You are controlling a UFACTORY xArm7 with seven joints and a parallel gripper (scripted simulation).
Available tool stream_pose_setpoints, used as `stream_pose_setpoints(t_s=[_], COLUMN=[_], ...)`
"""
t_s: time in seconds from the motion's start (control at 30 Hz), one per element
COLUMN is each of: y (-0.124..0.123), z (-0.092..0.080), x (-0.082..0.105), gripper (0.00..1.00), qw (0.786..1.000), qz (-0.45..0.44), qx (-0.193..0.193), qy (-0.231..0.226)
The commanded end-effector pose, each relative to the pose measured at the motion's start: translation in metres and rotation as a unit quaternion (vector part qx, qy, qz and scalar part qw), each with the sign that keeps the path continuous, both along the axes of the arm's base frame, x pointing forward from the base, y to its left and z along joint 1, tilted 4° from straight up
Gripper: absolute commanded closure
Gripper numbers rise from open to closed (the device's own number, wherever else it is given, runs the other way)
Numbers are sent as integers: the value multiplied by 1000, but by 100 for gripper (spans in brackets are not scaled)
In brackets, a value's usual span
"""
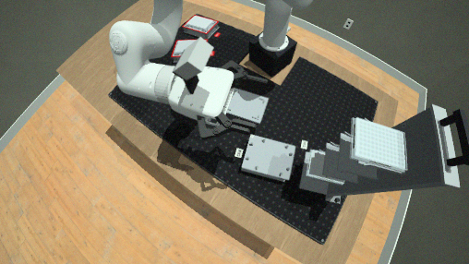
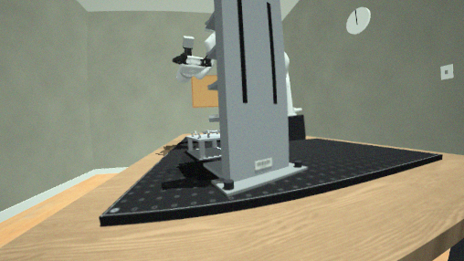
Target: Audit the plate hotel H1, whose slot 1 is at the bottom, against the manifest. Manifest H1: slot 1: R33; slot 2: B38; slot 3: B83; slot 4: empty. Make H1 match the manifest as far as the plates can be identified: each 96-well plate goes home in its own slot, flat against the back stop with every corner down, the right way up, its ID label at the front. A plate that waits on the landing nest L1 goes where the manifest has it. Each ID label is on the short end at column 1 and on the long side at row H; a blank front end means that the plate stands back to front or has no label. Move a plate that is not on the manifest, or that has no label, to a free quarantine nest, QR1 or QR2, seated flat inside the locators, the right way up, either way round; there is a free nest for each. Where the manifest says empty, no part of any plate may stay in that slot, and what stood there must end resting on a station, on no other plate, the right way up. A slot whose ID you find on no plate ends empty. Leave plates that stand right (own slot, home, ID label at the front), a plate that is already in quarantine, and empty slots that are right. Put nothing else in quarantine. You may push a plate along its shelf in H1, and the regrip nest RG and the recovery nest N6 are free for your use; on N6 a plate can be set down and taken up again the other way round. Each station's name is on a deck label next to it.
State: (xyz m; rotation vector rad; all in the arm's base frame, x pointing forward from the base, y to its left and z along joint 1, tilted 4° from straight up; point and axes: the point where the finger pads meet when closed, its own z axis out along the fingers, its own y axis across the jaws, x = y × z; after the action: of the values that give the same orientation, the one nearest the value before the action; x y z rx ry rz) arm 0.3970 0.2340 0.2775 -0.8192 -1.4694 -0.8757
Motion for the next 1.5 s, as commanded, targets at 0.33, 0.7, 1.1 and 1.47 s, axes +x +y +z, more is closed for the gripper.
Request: stream_pose_setpoints(t_s=[0.33, 0.7, 1.1, 1.47], y=[31, 54, 78, 93], z=[0, -1, -2, -2], x=[-16, -29, -41, -49], gripper=[0, 0, 0, 0], qw=[1000, 1000, 1000, 1000], qz=[1, 1, 1, 1], qx=[0, 1, 1, 1], qy=[-2, -2, -2, -2])
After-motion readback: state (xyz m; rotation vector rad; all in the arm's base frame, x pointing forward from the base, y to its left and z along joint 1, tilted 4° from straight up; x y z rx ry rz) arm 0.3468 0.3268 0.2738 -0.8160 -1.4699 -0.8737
